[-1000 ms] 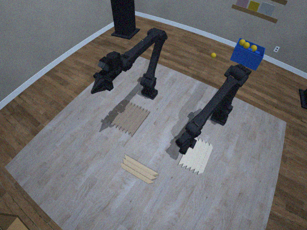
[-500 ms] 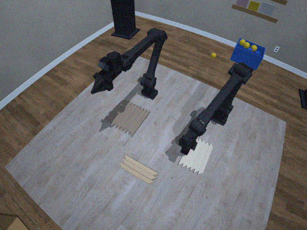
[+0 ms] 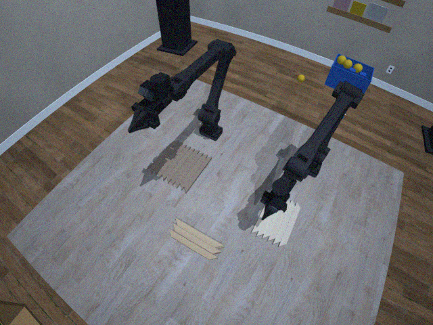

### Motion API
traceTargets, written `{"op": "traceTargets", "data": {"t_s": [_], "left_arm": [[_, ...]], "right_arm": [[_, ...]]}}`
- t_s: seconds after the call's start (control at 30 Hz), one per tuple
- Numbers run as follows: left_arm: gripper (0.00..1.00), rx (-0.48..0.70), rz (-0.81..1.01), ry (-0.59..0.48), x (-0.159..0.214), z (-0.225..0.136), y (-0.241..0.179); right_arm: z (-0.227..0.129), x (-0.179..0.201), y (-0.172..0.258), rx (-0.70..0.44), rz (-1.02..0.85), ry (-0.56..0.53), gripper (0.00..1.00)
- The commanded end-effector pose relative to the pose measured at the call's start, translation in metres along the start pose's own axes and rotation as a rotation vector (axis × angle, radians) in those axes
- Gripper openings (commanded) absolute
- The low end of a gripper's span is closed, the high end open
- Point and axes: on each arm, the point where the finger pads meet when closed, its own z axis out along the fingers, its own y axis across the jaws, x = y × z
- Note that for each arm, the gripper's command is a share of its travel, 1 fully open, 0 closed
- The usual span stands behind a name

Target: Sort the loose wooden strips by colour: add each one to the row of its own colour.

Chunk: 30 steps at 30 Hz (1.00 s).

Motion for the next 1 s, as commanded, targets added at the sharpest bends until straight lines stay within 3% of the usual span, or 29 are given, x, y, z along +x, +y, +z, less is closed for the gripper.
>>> {"op": "traceTargets", "data": {"t_s": [0.0, 0.07, 0.1, 0.37, 0.43, 0.47, 0.7, 0.97], "left_arm": [[0.01, 0.025, 0.036, -0.212, -0.097, -0.027, 0.008], [0.01, 0.017, 0.043, -0.260, -0.113, -0.030, 0.016], [0.01, 0.020, 0.047, -0.326, -0.122, -0.052, 0.016], [0.01, -0.007, 0.085, -0.614, -0.173, -0.120, 0.032], [0.01, -0.007, 0.085, -0.614, -0.173, -0.120, 0.032], [0.01, -0.015, 0.089, -0.628, -0.204, -0.149, 0.039], [0.01, -0.067, 0.123, -0.856, -0.232, -0.214, 0.055], [0.01, -0.088, 0.130, -0.942, -0.257, -0.262, 0.064]], "right_arm": [[0.003, -0.006, -0.007, 0.012, -0.011, -0.015, 0.01], [0.003, -0.006, -0.007, 0.012, -0.011, -0.015, 0.01], [0.003, -0.006, -0.007, 0.012, -0.011, -0.015, 0.01], [0.003, -0.006, -0.007, 0.012, -0.011, -0.015, 0.01], [0.003, -0.006, -0.007, 0.012, -0.011, -0.015, 0.01], [0.003, -0.006, -0.007, 0.012, -0.011, -0.015, 0.01], [0.003, -0.006, -0.007, 0.012, -0.011, -0.015, 0.01], [0.003, -0.006, -0.007, 0.012, -0.011, -0.015, 0.01]]}}
